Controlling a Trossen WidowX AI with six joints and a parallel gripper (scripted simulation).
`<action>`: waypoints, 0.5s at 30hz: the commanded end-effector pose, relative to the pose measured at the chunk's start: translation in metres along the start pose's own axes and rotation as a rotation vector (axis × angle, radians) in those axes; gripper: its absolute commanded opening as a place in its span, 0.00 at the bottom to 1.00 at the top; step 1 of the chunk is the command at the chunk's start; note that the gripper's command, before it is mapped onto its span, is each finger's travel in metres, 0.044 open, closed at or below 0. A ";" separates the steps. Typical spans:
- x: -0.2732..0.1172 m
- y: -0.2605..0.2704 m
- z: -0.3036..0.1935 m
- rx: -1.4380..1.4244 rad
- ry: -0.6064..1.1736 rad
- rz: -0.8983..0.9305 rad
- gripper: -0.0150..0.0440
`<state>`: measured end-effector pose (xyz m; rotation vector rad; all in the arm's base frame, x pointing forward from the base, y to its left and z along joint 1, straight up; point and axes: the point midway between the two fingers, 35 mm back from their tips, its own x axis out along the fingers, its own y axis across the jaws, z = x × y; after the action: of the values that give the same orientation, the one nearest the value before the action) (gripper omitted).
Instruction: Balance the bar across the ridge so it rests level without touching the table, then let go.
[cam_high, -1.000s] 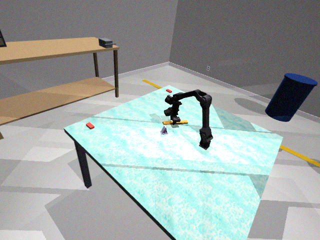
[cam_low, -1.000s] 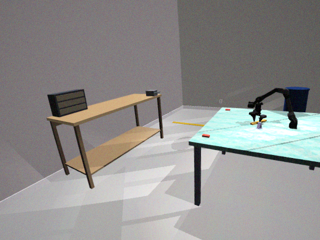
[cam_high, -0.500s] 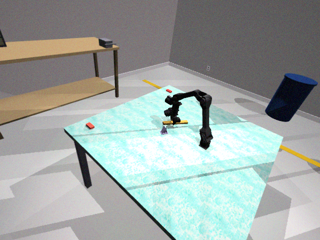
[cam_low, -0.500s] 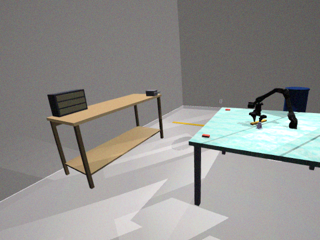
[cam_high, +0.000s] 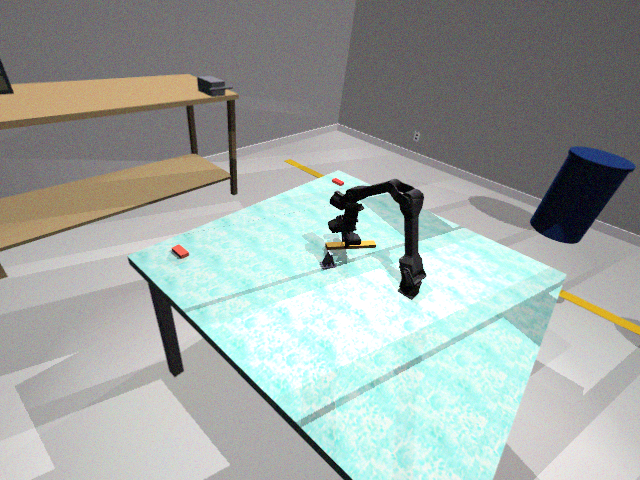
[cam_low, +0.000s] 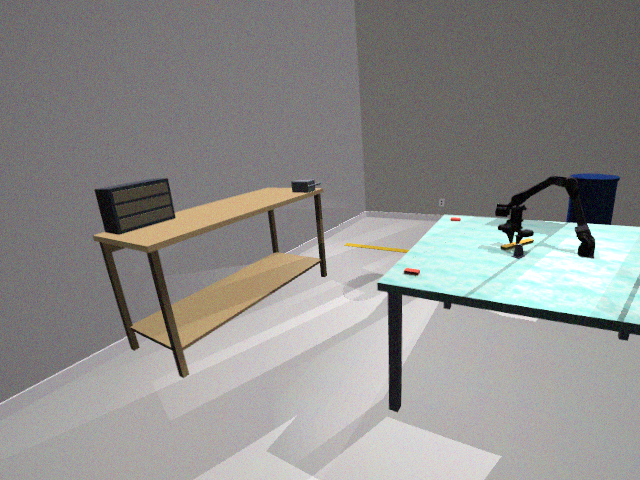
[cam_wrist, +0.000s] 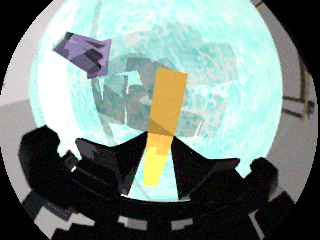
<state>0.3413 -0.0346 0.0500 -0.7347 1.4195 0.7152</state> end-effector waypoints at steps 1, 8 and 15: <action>-0.006 -0.001 0.001 0.000 -0.001 -0.002 0.25; -0.024 -0.004 0.002 -0.001 0.000 -0.002 0.25; -0.042 -0.005 0.003 -0.001 0.000 -0.003 0.25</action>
<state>0.3428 -0.0348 0.0805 -0.7305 1.4301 0.7219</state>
